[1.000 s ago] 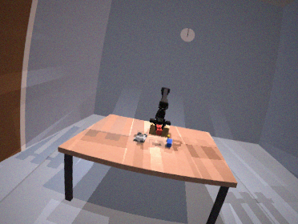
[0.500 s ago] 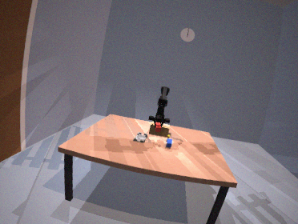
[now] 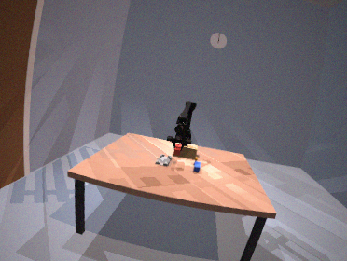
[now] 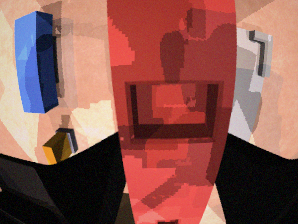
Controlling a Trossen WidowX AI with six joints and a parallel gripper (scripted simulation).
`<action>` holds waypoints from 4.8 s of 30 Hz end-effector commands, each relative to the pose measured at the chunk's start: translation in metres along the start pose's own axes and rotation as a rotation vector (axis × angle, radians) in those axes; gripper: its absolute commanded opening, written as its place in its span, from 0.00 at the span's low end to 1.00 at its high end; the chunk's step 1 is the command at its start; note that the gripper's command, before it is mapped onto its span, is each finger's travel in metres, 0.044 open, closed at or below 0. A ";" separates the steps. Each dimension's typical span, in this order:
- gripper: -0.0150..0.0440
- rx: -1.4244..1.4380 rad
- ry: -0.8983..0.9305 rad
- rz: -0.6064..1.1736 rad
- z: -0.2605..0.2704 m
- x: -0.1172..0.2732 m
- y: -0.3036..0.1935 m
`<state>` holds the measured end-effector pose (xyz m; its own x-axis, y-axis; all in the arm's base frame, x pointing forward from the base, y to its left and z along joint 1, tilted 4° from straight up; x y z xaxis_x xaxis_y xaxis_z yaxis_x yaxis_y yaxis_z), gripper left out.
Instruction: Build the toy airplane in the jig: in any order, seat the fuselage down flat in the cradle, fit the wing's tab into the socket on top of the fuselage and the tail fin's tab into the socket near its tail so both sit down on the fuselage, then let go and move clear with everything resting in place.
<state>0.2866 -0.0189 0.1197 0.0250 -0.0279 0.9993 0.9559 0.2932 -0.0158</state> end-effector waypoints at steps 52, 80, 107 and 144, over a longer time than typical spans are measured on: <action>0.59 -0.126 -0.011 0.008 -0.084 -0.045 -0.044; 0.58 -0.132 -0.007 0.007 -0.084 -0.082 -0.045; 1.00 -0.132 -0.007 0.007 -0.084 -0.082 -0.045; 1.00 -0.020 0.016 0.003 0.037 0.020 0.057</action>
<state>0.3228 -0.0093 0.1419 0.0278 -0.0372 0.9989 0.9596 0.2807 -0.0163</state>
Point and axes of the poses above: the point midway between the two fingers, 35 mm back from their tips, its own x axis back along the fingers, its own z axis across the jaws, y = z × x, the point moved 8 cm from there along x, back along the fingers, and after that the axes turned 11 degrees about x, right-handed, at the moved point
